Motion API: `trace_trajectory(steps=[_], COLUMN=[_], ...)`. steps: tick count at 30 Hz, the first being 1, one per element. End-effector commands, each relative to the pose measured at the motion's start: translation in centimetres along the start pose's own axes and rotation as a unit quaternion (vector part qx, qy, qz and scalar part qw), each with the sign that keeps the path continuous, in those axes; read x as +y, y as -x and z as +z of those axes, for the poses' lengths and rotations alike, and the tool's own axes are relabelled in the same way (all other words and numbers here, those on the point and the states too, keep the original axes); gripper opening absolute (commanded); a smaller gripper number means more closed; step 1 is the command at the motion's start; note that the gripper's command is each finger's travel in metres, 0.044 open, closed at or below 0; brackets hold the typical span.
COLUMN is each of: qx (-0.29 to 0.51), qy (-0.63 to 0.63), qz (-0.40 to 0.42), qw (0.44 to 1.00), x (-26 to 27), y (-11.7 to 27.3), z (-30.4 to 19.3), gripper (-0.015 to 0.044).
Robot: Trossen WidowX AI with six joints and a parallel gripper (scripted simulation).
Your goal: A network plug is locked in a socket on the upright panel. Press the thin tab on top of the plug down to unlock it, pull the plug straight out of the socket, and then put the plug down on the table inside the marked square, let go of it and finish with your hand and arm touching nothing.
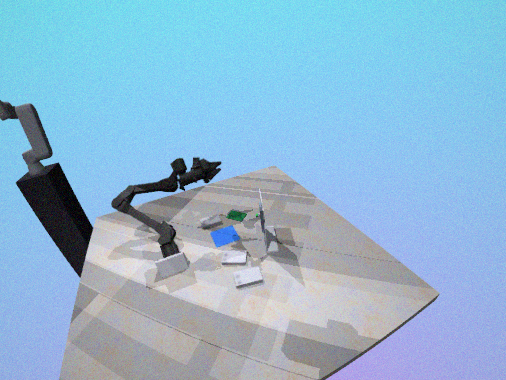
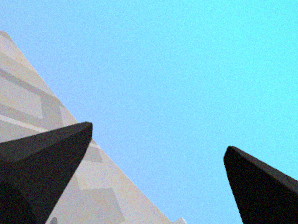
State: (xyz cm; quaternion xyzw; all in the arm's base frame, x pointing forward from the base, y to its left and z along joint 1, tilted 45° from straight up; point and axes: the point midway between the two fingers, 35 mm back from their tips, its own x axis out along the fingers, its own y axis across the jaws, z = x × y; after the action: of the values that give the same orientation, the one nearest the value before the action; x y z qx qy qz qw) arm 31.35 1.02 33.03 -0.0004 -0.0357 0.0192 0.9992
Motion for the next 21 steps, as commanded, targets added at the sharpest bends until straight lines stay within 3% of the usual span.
trace_trajectory(steps=[1, 9, 21], qx=[0.001, 0.07, 0.192], qy=[0.002, 0.089, 0.242], qz=[-0.001, -0.039, -0.073], qw=[1.0, 0.993, 0.948], x=[0.0, -1.0, -2.7], y=[0.0, -0.4, 1.6], z=[-0.1, -6.7, -16.8], gripper=[0.0374, 0.0164, 0.0156])
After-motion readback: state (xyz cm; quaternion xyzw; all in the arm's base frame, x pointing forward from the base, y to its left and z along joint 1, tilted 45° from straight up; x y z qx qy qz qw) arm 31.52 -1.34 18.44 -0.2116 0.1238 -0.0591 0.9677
